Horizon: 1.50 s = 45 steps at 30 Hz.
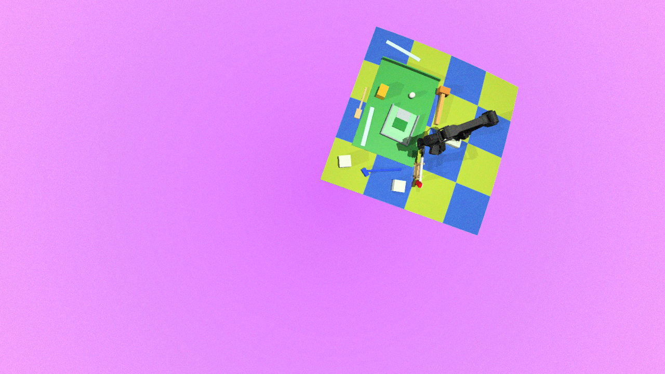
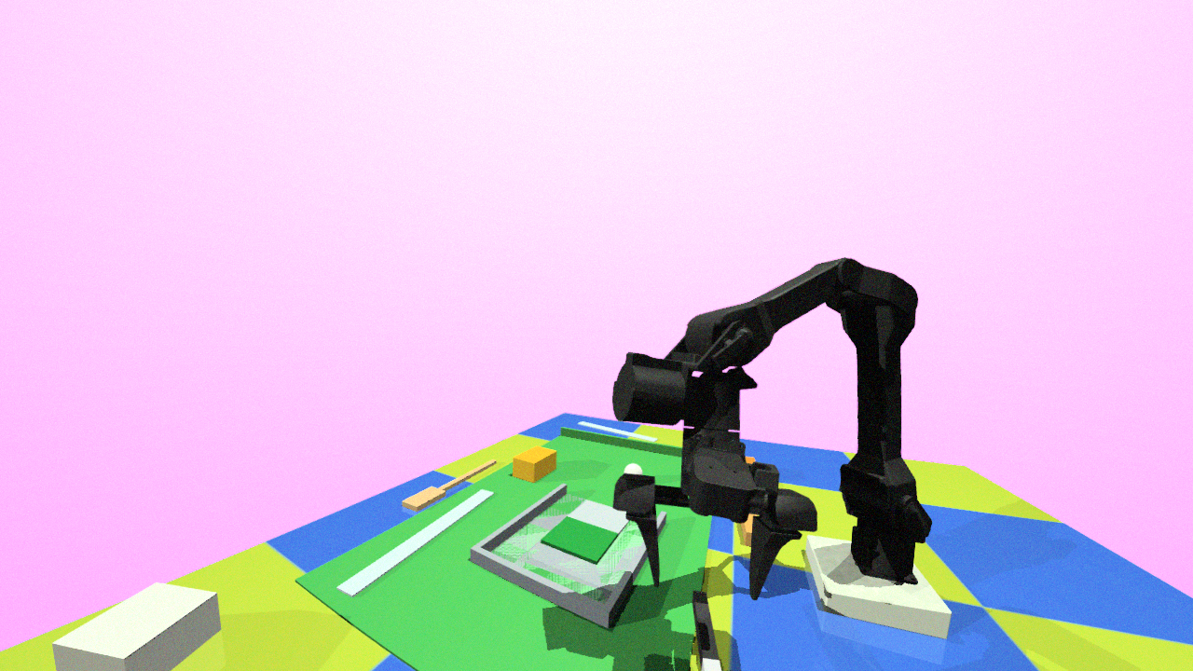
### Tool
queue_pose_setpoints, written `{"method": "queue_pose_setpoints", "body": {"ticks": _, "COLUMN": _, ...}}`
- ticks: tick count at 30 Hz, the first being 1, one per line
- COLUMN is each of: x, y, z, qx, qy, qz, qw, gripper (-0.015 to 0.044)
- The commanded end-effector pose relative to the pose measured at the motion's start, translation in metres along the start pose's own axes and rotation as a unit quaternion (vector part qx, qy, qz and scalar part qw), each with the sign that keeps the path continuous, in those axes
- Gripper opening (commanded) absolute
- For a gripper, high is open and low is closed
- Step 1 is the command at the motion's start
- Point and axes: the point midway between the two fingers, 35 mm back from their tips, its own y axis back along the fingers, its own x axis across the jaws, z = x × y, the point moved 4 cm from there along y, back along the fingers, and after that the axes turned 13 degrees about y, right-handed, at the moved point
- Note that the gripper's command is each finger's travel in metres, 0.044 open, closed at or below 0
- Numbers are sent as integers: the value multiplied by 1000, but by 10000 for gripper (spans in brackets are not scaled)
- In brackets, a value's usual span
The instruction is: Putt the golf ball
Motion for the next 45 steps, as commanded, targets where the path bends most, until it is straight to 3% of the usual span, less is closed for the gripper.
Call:
{"method": "queue_pose_setpoints", "body": {"ticks": 1, "x": 1, "y": -7, "z": 0, "qx": 4, "qy": 7, "qz": 5, "qw": 1000, "gripper": 440}}
{"method": "queue_pose_setpoints", "body": {"ticks": 15, "x": 5, "y": -44, "z": -10, "qx": 4, "qy": 6, "qz": 5, "qw": 1000, "gripper": 440}}
{"method": "queue_pose_setpoints", "body": {"ticks": 42, "x": 7, "y": -68, "z": -16, "qx": 4, "qy": 6, "qz": 5, "qw": 1000, "gripper": 440}}
{"method": "queue_pose_setpoints", "body": {"ticks": 45, "x": 5, "y": -65, "z": -15, "qx": 1, "qy": 5, "qz": 4, "qw": 1000, "gripper": 361}}
